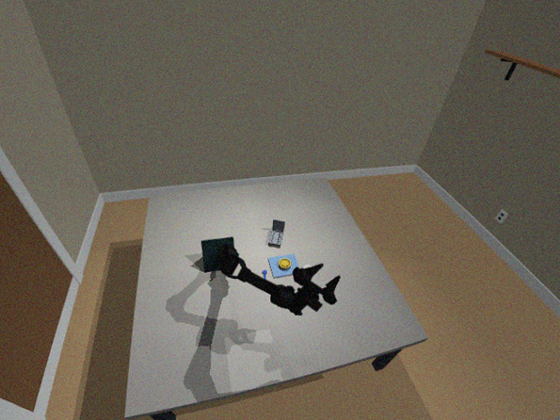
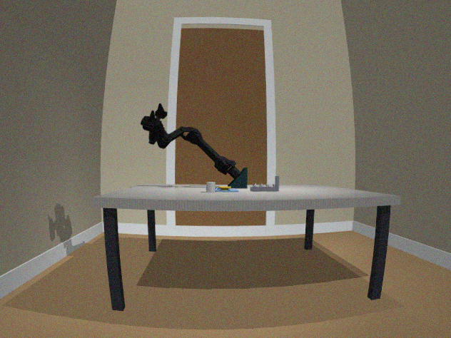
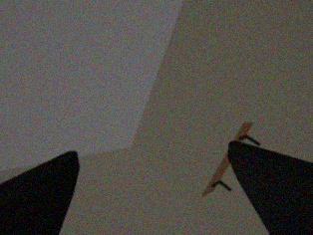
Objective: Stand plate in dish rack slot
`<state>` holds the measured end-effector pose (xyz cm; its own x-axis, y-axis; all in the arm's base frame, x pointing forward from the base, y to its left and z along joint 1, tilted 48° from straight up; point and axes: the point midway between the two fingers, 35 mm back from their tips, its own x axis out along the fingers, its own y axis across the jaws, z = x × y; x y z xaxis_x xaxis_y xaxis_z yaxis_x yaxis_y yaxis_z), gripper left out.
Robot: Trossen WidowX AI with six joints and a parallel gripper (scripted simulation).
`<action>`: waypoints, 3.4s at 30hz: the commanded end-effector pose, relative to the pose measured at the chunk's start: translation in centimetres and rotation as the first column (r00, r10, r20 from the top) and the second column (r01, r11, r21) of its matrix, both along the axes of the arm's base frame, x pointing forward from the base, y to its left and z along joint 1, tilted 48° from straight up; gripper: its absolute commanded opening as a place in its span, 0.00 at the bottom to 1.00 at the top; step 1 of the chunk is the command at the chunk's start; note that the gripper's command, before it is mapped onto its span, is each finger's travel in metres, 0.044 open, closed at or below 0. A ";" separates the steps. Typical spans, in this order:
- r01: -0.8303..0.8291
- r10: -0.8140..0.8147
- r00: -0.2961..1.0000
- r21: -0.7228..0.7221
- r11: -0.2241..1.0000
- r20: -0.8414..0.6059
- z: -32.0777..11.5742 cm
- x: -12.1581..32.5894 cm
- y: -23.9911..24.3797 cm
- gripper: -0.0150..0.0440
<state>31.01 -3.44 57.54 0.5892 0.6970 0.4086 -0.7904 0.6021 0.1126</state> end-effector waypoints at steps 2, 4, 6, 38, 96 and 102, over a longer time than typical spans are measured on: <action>0.001 -0.001 1.000 0.013 1.000 -0.005 0.0 0.2 -0.1 0.93; 0.004 -0.003 1.000 0.048 0.999 -0.018 -0.1 0.9 -0.3 0.93; 0.010 -0.007 0.999 0.085 0.996 -0.033 -0.2 1.7 -0.6 0.93; 0.325 -0.091 0.872 0.431 0.842 -0.481 -10.3 15.0 -2.0 0.93; 0.515 -0.651 -0.165 -0.628 0.583 -0.741 -43.4 13.6 3.3 0.93; 0.405 -0.735 -0.242 -0.754 0.517 -0.634 -45.5 11.4 3.3 0.93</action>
<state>43.70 0.03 13.38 0.5632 -0.2048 -0.8006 0.5382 0.8260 0.1673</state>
